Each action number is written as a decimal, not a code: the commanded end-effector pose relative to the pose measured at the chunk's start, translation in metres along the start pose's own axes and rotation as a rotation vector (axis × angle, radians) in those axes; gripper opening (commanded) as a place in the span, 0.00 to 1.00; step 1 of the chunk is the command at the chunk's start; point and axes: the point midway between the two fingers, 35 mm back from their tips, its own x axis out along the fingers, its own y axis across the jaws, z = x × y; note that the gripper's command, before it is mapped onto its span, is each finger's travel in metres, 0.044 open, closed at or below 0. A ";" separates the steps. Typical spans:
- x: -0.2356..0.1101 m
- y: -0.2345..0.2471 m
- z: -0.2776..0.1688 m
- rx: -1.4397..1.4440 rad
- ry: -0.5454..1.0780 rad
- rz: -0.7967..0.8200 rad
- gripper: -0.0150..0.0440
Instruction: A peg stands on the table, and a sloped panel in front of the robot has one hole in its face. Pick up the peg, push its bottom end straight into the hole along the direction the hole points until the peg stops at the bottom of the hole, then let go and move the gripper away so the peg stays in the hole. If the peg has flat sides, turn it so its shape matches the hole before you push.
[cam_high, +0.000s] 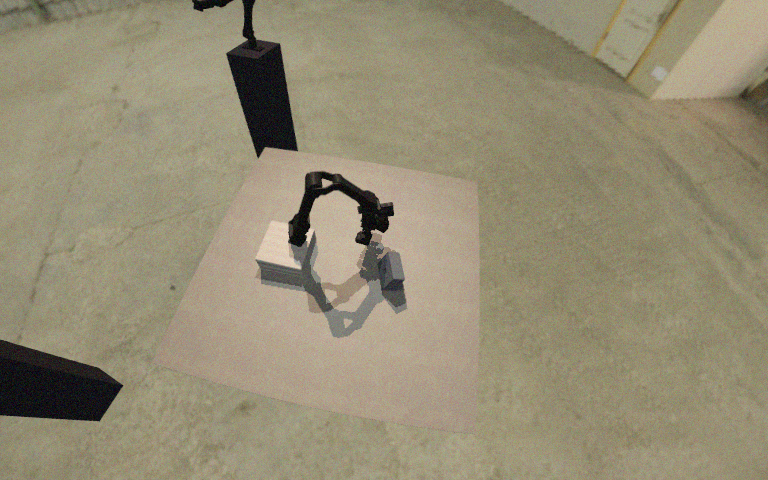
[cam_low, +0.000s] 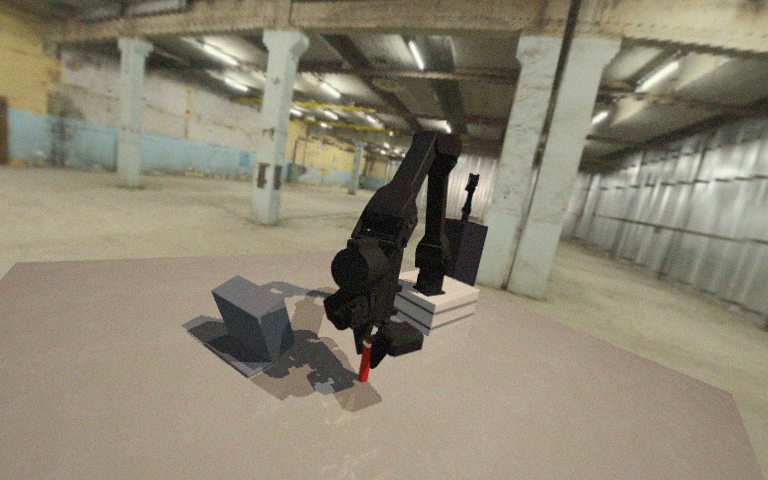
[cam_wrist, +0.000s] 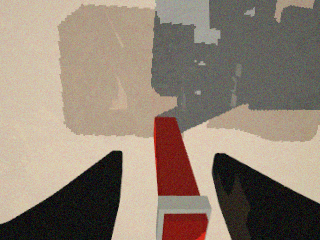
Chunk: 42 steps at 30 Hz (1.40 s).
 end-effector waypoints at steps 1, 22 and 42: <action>0.000 0.000 0.000 0.000 -0.001 0.001 0.42; -0.050 0.002 0.002 -0.002 0.000 -0.002 0.25; -0.074 -0.004 0.007 -0.002 -0.005 0.041 0.25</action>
